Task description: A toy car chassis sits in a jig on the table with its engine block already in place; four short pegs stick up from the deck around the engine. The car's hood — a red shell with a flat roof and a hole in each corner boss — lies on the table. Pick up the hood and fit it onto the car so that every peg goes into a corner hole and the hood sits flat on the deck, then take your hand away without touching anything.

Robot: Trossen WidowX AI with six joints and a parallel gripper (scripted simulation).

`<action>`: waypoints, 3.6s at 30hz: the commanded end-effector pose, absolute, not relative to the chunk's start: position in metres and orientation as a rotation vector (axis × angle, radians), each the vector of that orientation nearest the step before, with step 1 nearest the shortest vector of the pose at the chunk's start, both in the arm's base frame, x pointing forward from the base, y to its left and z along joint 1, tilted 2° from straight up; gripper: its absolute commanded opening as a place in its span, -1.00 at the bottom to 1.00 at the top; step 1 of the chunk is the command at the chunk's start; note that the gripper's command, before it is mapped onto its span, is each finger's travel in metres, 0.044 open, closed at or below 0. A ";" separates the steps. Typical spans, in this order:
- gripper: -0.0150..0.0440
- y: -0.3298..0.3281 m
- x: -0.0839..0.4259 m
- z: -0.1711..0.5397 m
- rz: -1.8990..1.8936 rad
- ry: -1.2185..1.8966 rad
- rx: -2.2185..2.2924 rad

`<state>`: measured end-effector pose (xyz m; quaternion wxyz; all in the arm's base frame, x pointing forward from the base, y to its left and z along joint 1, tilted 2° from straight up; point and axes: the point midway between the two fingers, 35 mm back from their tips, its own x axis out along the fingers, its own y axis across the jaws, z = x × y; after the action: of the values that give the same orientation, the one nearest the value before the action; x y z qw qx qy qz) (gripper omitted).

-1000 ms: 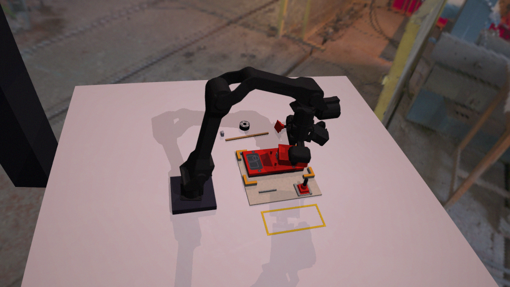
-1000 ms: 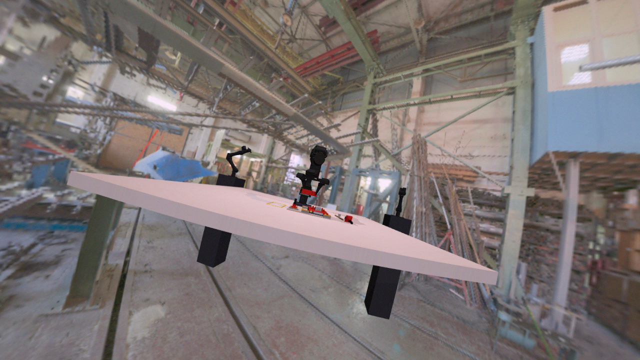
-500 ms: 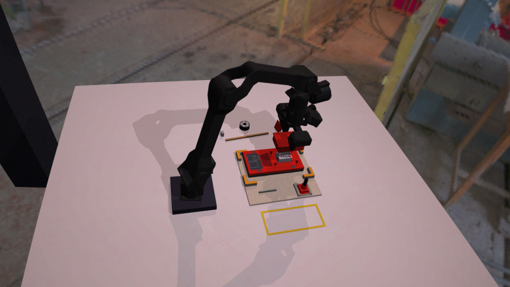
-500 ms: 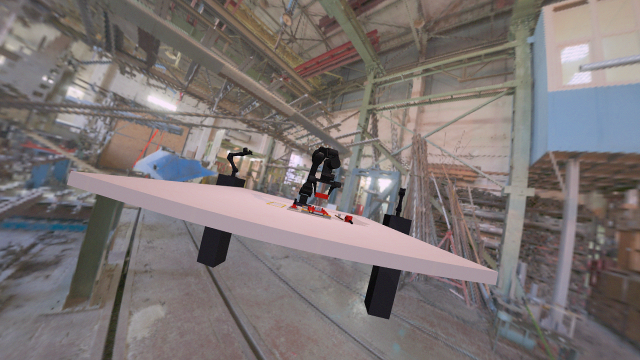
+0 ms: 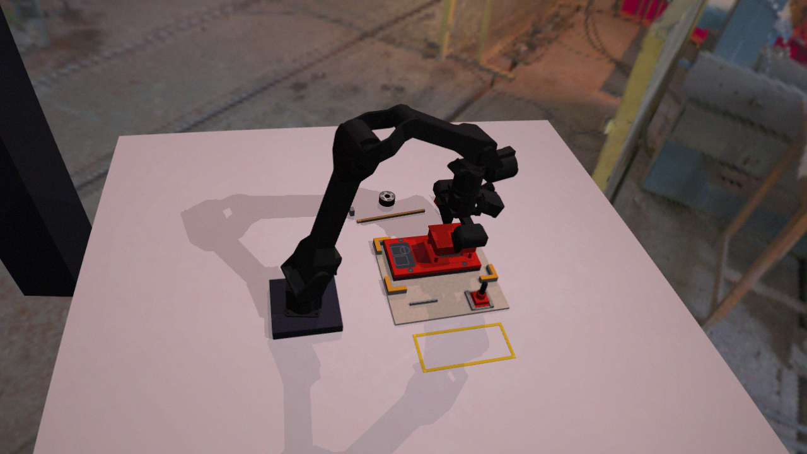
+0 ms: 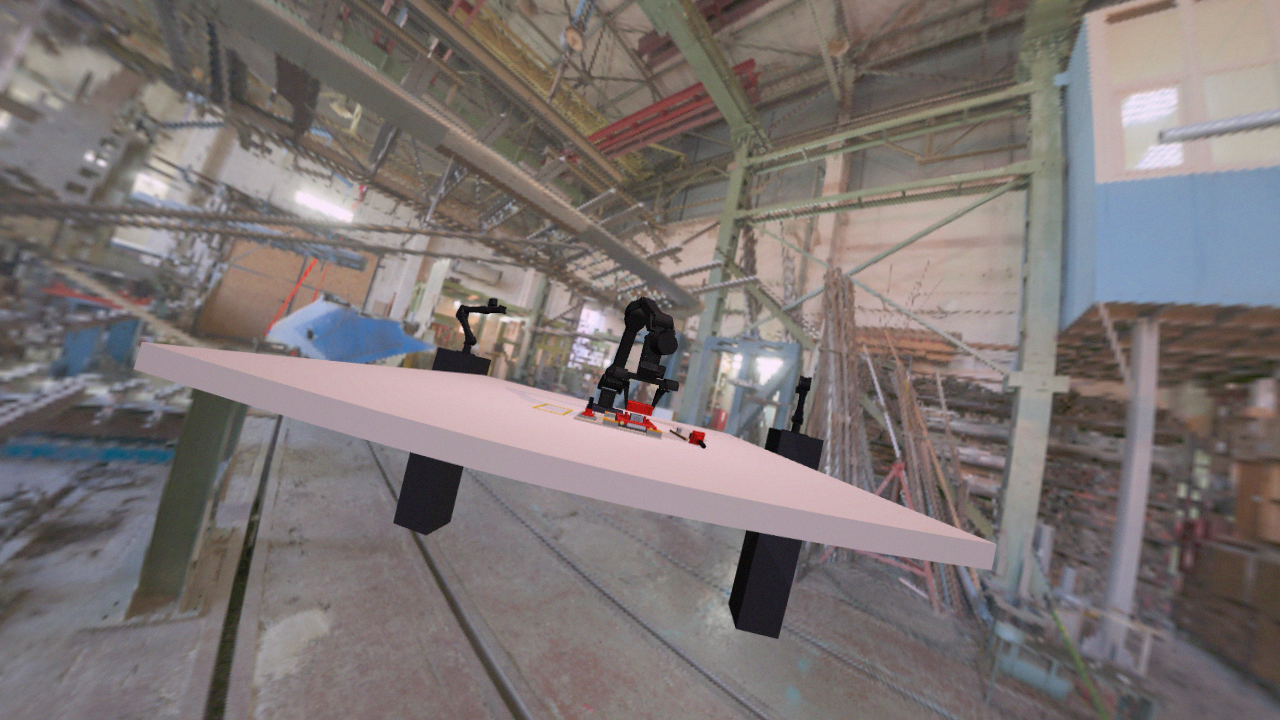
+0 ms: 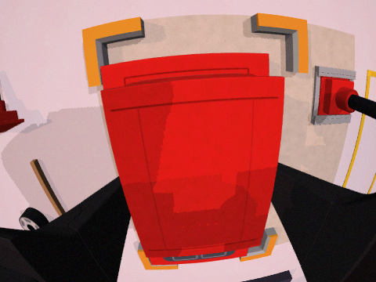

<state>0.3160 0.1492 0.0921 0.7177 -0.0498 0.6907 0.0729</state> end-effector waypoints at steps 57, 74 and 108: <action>-0.49 0.150 0.316 0.079 0.162 1.519 -0.109; -0.49 0.150 0.316 0.080 0.163 1.519 -0.110; -0.49 0.150 0.316 0.076 0.164 1.521 -0.109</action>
<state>0.3154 0.1500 0.0770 0.7196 -0.0505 0.6885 0.0741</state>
